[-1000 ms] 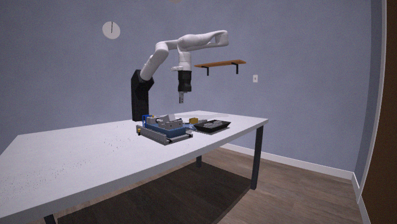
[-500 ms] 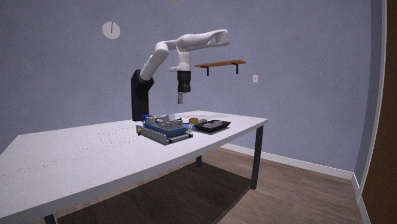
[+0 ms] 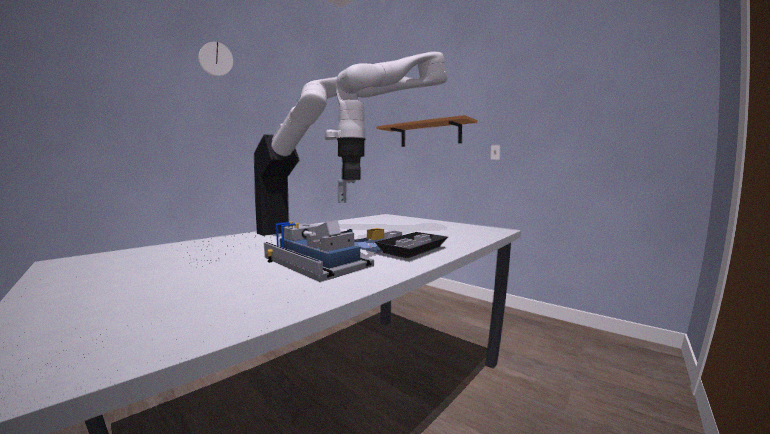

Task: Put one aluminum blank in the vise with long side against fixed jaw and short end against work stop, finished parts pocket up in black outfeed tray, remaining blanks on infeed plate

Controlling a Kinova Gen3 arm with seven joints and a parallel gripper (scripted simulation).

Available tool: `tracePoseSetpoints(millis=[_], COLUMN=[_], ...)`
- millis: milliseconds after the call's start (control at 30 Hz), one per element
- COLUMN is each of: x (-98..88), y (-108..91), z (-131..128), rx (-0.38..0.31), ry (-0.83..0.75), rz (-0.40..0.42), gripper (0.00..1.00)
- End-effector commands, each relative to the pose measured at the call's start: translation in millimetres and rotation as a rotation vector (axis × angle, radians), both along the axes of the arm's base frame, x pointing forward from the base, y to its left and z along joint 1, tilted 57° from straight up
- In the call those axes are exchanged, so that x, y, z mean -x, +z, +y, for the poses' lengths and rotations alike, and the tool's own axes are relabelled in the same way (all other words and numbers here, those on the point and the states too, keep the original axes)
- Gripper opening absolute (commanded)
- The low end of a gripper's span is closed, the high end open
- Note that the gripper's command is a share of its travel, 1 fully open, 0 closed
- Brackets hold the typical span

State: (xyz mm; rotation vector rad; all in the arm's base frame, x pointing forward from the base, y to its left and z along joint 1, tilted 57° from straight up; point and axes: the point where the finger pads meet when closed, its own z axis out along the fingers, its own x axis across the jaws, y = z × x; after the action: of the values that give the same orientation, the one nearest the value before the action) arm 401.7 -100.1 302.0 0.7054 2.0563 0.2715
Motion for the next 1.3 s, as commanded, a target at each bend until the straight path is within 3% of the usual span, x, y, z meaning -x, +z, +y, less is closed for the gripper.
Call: tracePoseSetpoints(millis=[0, 67, 133, 400, 633, 700, 1000, 1267], x=[2.4, 2.8, 2.8, 4.5, 5.7, 5.7, 5.7, 5.9], y=[-0.3, -0.8, -0.8, 0.8, 4.3, 4.3, 10.2, 11.4], z=[-14.6, -18.9, -18.9, -35.5, -46.9, -46.9, -56.9, -58.8], rx=[-0.121, -0.192, -0.192, -0.462, -0.65, -0.65, -0.788, -0.818], ry=[-0.088, -0.135, -0.135, -0.315, -0.439, -0.439, -0.529, -0.549], rz=[0.0, -0.006, -0.006, -0.036, -0.062, -0.062, -0.092, -0.099], gripper=[0.0, 0.0, 0.0, 0.0, 0.0, 0.0, 0.0, 0.0])
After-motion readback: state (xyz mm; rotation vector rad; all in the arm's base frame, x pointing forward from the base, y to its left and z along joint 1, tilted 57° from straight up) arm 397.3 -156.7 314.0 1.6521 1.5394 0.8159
